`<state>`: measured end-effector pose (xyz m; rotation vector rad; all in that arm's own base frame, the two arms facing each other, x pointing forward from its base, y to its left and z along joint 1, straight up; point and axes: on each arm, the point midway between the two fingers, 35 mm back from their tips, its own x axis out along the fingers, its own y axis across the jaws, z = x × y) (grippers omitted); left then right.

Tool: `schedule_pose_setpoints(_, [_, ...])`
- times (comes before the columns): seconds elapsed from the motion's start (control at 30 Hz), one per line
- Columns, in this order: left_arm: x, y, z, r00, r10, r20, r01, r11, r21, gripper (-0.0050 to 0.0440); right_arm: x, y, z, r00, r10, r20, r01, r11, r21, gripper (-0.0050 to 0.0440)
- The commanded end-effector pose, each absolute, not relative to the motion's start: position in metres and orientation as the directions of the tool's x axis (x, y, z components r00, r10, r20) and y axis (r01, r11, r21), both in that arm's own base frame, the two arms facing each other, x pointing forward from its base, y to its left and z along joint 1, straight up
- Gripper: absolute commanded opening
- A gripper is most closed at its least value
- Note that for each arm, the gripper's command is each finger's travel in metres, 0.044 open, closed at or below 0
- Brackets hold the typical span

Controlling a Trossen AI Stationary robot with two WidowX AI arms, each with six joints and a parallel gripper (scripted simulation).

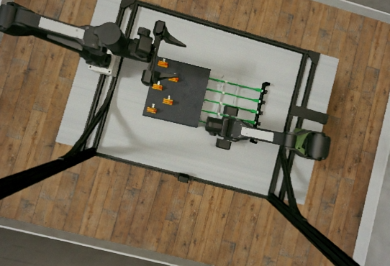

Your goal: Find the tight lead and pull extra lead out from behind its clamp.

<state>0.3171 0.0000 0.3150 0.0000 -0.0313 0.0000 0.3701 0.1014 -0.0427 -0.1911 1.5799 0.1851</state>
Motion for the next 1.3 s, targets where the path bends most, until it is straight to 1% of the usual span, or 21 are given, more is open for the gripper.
schedule_pose_setpoints(0.0, [0.316, 0.000, 0.323, 0.999, 0.000, 0.049, 0.000, 1.000, 0.000, 0.0440, 0.382, 0.105, -0.018, 0.032, 0.007, -0.999, -0.237, 0.972, -0.001, 0.0209])
schedule_pose_setpoints(0.37, [0.316, 0.000, 0.323, 0.999, 0.000, 0.049, 0.000, 1.000, 0.000, 0.0440, 0.382, 0.105, -0.018, 0.032, 0.007, -0.999, -0.237, 0.972, -0.001, 0.0209])
schedule_pose_setpoints(0.4, [0.316, 0.000, 0.323, 0.999, 0.000, 0.049, 0.000, 1.000, 0.000, 0.0440, 0.392, 0.054, -0.018, 0.000, 0.000, -1.000, -0.233, 0.973, 0.000, 0.0209])
schedule_pose_setpoints(0.93, [0.316, 0.000, 0.323, 0.999, 0.000, 0.049, 0.000, 1.000, 0.000, 0.0440, 0.392, 0.054, -0.018, 0.000, 0.000, -1.000, -0.233, 0.973, 0.000, 0.0209])
schedule_pose_setpoints(0.97, [0.316, 0.000, 0.323, 0.999, 0.000, 0.049, 0.000, 1.000, 0.000, 0.0440, 0.392, 0.054, -0.068, 0.000, 0.000, -1.000, -0.233, 0.973, 0.000, 0.0209])
schedule_pose_setpoints(1.27, [0.316, 0.000, 0.323, 0.999, 0.000, 0.049, 0.000, 1.000, 0.000, 0.0440, 0.392, 0.054, -0.068, 0.000, 0.000, -1.000, -0.233, 0.973, 0.000, 0.0209])
